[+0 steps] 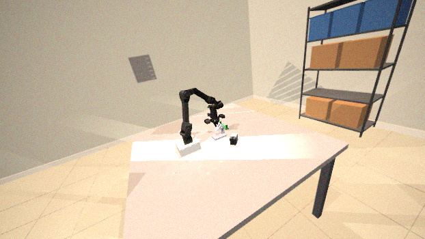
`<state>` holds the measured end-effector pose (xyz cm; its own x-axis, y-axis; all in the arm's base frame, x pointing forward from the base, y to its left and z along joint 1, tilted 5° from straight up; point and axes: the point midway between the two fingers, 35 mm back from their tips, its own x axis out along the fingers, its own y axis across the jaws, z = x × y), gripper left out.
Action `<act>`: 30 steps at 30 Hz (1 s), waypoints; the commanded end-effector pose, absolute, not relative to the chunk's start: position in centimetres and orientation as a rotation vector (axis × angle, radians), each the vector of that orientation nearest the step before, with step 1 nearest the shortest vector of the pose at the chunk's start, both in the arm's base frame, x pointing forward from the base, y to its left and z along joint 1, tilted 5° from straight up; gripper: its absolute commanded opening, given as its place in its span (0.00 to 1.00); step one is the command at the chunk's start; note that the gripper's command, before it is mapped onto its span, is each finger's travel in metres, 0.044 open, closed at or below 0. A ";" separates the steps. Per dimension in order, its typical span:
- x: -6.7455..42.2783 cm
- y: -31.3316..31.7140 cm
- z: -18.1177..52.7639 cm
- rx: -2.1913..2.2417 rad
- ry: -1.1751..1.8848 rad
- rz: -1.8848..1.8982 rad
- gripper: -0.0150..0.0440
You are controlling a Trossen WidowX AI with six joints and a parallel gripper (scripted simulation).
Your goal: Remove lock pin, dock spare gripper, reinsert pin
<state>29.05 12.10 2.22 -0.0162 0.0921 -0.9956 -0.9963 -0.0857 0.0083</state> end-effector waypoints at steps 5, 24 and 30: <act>29.1 12.5 3.0 -1.099 1.031 1.371 0.25; 29.1 13.4 3.4 -1.061 0.997 1.387 0.25; 29.1 13.8 3.7 -1.061 0.994 1.388 0.25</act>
<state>29.10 13.45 3.49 -0.0278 0.2478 -0.9684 -0.9969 -0.0784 0.0086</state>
